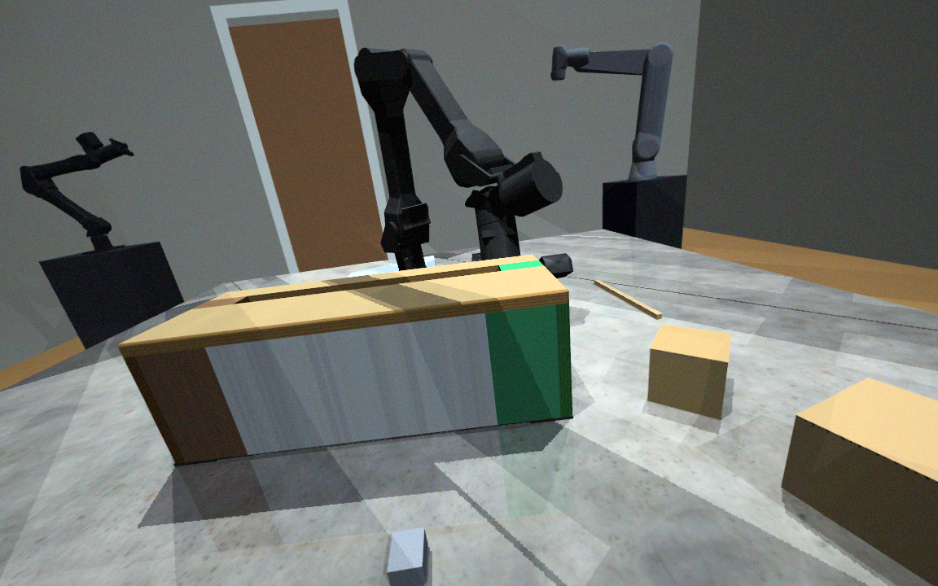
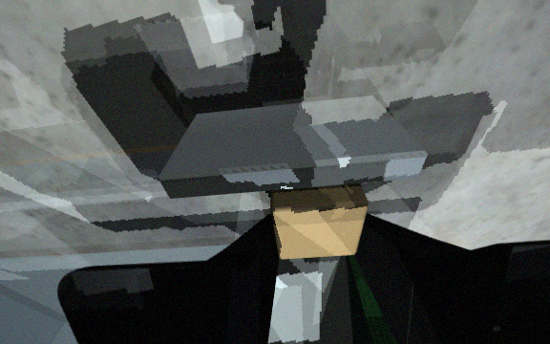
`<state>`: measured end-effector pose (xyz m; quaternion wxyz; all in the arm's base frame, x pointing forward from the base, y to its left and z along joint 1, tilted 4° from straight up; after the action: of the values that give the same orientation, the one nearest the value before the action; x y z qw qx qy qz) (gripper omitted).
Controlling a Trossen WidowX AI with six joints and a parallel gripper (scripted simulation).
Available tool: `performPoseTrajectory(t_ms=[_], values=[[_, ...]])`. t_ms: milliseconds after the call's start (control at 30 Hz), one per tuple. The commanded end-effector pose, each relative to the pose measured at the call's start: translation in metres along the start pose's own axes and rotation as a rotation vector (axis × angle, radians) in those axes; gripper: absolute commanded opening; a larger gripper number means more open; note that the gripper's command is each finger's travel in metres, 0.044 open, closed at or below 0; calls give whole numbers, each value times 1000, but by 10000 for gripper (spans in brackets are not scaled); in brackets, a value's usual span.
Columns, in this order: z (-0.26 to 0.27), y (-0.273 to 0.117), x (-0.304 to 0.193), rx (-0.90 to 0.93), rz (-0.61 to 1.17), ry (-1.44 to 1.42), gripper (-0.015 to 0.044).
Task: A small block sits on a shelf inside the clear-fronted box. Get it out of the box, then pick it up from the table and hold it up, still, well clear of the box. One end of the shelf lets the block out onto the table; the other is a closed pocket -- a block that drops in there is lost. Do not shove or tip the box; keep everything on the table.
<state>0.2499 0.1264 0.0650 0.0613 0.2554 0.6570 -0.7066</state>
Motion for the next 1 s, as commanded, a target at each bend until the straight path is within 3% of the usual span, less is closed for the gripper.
performPoseTrajectory(t_ms=[0,100,400,567,967], values=[[1,2,2,3,-8,-7,81],[-3,-4,-2,-7,8,21,3],[-3,-53,-25,-1,0,2,0],[-3,-57,-26,-2,0,-4,0],[12,-107,-34,-135,-4,-267,0]])
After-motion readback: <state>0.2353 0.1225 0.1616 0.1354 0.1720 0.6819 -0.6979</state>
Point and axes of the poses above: the point midway between the two fingers, 35 mm back from their tips, its own y axis out along the fingers, its own z axis across the jaws, x = y × z, the point moved 8 cm from there along -y, back along the fingers, and after that the axes turned 5 degrees about y, right-handed, at the moved point
